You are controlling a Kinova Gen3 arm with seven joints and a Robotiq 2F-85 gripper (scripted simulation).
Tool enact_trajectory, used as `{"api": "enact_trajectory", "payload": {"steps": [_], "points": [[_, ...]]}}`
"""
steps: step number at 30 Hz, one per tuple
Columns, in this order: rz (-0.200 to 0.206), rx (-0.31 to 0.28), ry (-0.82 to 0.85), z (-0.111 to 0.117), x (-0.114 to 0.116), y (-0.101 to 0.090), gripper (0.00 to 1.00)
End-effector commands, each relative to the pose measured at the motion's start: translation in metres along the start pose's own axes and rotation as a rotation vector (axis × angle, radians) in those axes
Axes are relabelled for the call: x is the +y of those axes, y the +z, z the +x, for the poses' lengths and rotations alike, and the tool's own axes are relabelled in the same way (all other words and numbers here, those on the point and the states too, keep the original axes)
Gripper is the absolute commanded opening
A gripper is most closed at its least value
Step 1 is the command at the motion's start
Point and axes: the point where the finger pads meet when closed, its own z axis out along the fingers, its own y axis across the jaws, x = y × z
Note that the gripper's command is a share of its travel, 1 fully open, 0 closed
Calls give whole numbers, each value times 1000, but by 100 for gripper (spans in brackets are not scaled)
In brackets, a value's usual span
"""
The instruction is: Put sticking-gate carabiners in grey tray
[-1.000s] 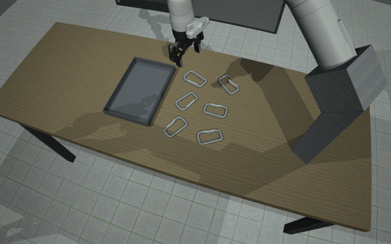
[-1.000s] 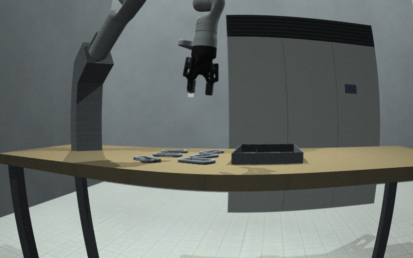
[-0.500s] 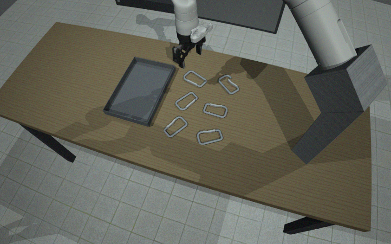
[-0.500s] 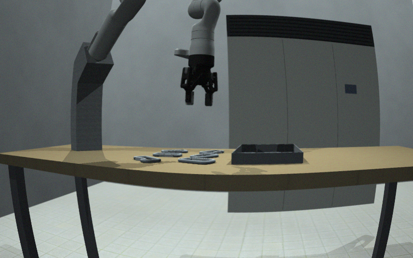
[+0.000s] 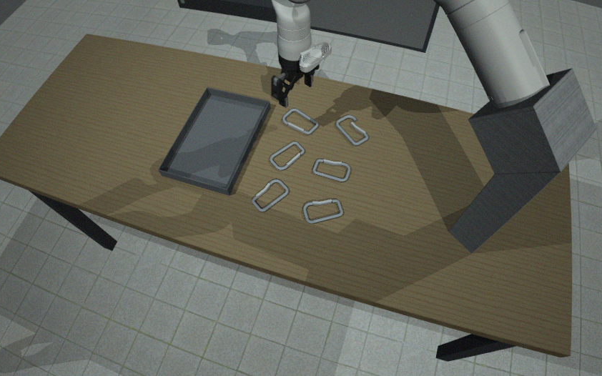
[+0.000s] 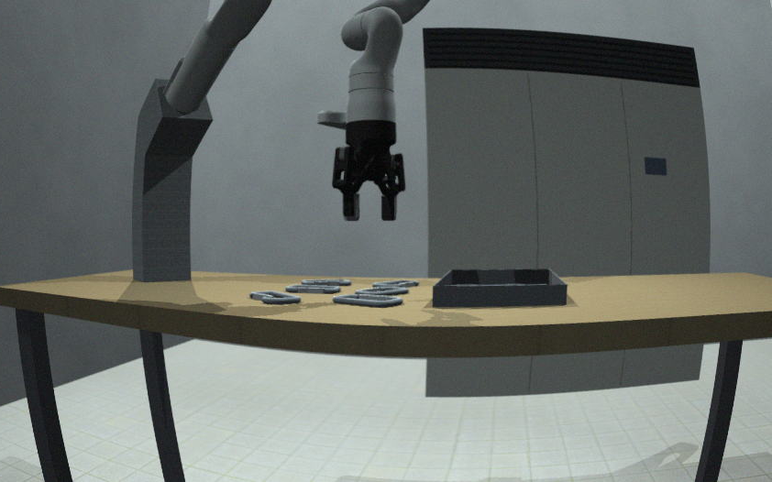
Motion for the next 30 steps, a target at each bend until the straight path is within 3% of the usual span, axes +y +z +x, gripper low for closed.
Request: {"api": "enact_trajectory", "payload": {"steps": [1,15,16,30], "points": [[11,-3,3,-1,-9,35,100],[11,-3,3,-1,-9,35,100],[4,-5,2,-1,-9,86,100],[4,-5,2,-1,-9,86,100]]}}
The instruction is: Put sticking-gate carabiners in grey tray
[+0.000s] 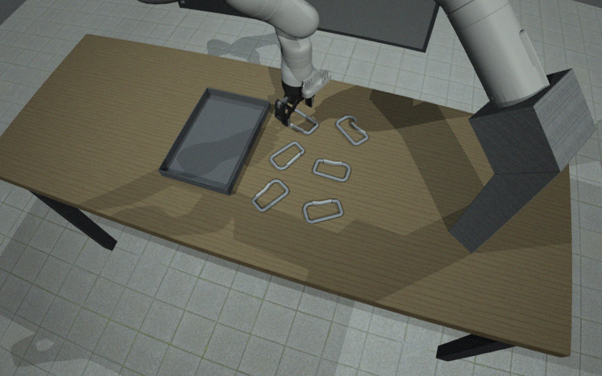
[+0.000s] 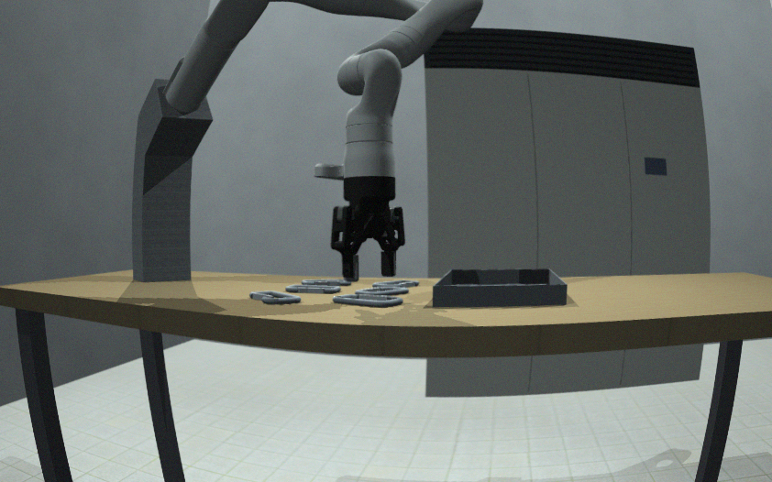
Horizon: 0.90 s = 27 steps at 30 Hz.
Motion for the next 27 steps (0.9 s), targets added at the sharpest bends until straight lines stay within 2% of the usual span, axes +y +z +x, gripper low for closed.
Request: {"api": "enact_trajectory", "payload": {"steps": [1,2,3,27], "points": [[7,2,0,1,-4,2,100],[7,2,0,1,-4,2,100],[0,-1,0,1,-4,24,100],[-2,-1,0,0,-4,29,100]]}}
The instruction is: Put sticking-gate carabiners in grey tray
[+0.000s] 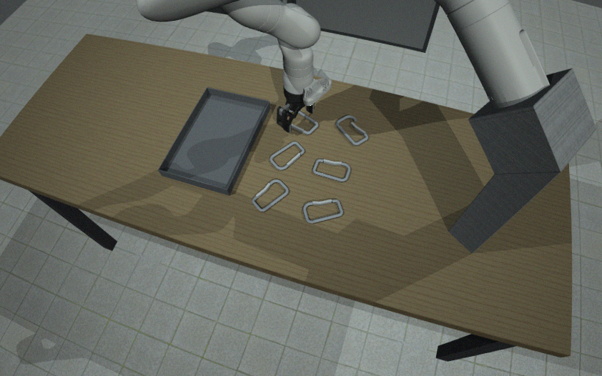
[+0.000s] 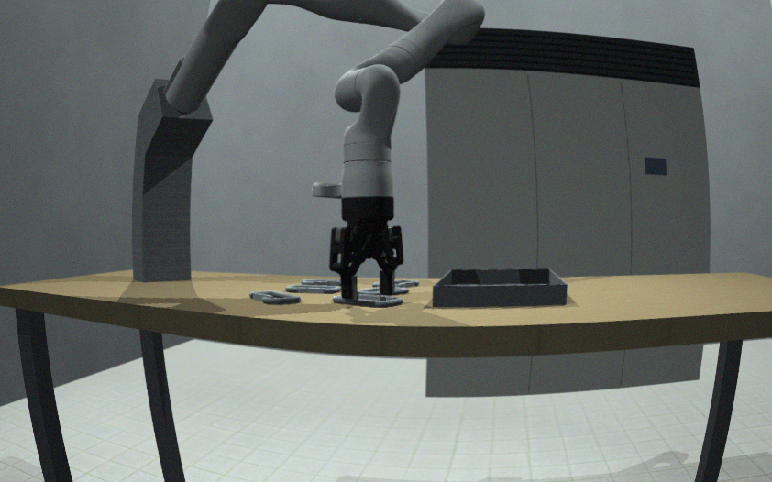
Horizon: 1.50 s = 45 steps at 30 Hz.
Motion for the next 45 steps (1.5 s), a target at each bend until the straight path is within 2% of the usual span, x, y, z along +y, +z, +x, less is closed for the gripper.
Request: {"api": "enact_trajectory", "payload": {"steps": [1,9,10,45], "points": [[1,0,1,0,-1,0,100],[1,0,1,0,-1,0,100],[1,0,0,0,-1,0,75],[5,0,2,0,-3,-1,75]]}}
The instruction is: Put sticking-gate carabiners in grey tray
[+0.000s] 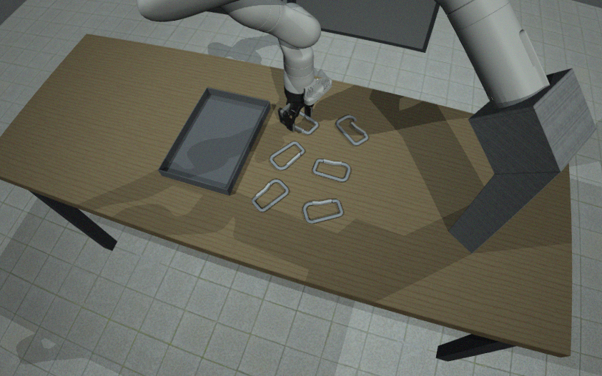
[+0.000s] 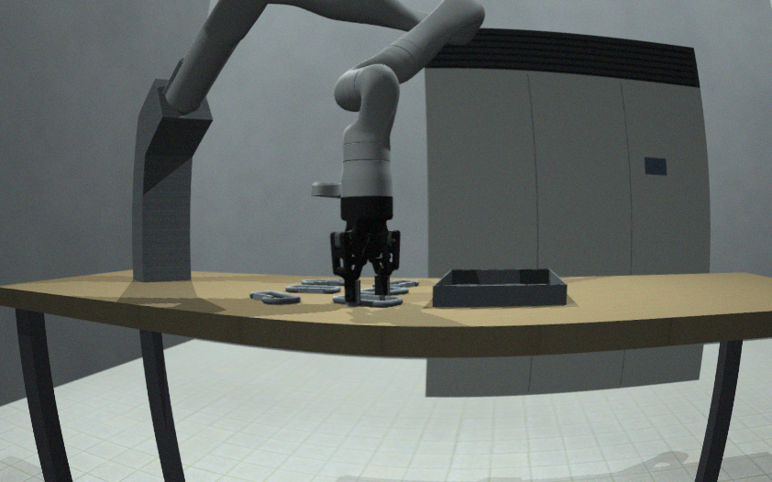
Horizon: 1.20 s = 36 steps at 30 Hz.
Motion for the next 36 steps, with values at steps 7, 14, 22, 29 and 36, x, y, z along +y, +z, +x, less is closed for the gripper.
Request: {"api": "enact_trajectory", "payload": {"steps": [7,14,22,29,36], "points": [[0,-1,0,0,0,0,75],[0,-1,0,0,0,0,75],[0,-1,0,0,0,0,71],[0,-1,0,0,0,0,71],[3,-1,2,0,-1,-1,67]]}}
